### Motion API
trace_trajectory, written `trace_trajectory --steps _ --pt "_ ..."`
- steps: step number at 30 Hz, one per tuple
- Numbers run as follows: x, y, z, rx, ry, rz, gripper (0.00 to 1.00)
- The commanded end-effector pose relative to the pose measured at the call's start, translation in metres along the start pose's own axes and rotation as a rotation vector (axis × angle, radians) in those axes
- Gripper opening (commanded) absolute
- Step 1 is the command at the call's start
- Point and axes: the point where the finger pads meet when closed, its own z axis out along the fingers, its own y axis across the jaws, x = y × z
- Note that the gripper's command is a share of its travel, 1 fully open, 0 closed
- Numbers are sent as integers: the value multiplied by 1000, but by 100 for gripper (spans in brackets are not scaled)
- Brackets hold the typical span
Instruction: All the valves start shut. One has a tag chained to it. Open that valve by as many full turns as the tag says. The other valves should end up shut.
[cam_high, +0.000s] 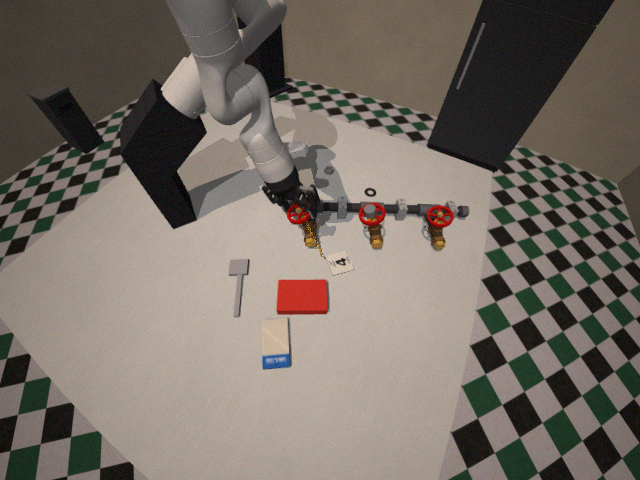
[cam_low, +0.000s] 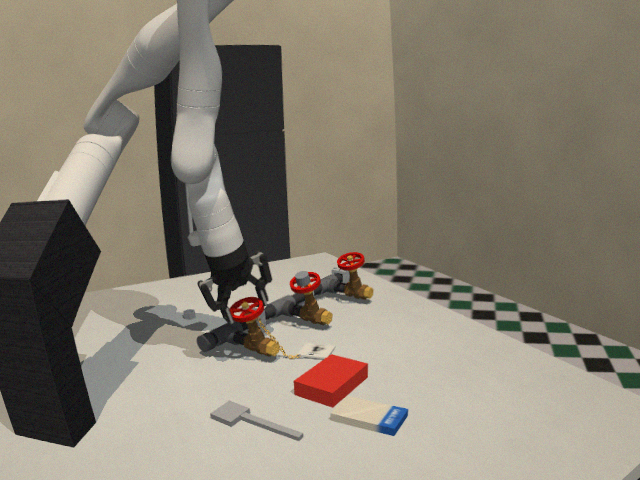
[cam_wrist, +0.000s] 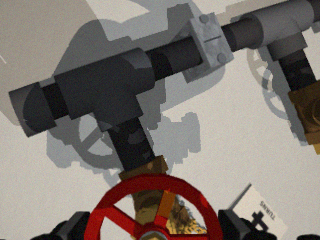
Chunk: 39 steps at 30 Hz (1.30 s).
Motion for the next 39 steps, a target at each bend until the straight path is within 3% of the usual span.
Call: trace_trajectory --steps 1,39 --pt "-1 0 0 0 -1 12 75" --pt "-1 0 0 0 -1 -39 75"
